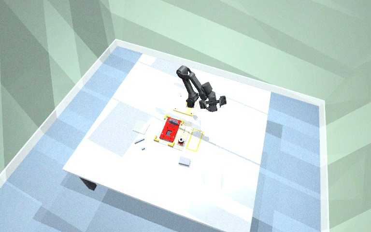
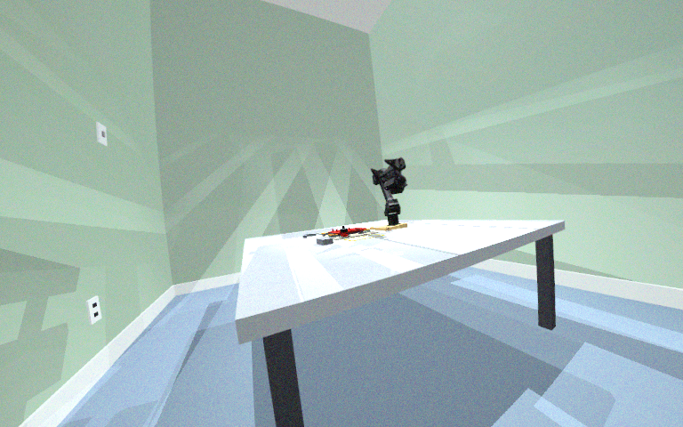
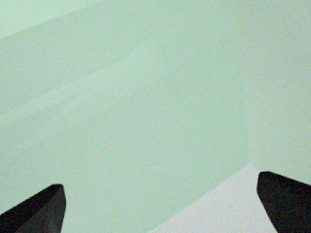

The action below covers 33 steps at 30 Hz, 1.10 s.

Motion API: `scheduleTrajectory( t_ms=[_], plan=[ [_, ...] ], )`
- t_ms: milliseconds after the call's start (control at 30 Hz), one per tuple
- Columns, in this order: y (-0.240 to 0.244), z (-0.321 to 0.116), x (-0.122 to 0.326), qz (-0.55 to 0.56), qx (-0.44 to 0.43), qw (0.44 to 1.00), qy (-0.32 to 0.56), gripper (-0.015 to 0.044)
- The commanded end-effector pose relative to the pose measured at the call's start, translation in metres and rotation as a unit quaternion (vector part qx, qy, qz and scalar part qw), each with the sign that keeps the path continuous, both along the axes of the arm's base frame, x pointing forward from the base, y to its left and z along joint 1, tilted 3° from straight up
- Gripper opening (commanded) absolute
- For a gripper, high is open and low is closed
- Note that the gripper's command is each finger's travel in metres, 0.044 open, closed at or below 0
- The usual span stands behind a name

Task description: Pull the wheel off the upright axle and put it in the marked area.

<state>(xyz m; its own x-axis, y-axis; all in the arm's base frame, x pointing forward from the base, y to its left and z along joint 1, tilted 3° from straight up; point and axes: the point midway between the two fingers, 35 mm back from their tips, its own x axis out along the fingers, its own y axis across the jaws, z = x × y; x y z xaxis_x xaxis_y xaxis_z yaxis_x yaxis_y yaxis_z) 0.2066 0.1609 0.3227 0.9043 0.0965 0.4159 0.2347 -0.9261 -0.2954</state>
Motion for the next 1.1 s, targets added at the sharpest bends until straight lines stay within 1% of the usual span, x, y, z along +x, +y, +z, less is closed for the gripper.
scheduleTrajectory(
  t_ms=[0,33,100,200,333,700,900,1067],
  plan=[
    [0.001,0.000,0.002,-0.002,-0.008,1.000,-0.001,0.0374],
    [0.005,0.001,0.007,-0.007,-0.034,0.999,-0.004,0.0348],
    [0.017,-0.001,0.028,-0.027,-0.124,0.992,-0.001,0.0300],
    [0.033,-0.011,0.066,-0.057,-0.263,0.962,0.034,0.0300],
    [0.036,-0.032,0.114,-0.076,-0.423,0.898,0.094,0.0300],
    [0.009,-0.077,0.175,-0.052,-0.612,0.762,0.204,0.0300],
    [-0.019,-0.104,0.195,-0.011,-0.683,0.678,0.270,0.0300],
    [-0.048,-0.126,0.203,0.038,-0.724,0.609,0.323,0.0300]
  ],
)
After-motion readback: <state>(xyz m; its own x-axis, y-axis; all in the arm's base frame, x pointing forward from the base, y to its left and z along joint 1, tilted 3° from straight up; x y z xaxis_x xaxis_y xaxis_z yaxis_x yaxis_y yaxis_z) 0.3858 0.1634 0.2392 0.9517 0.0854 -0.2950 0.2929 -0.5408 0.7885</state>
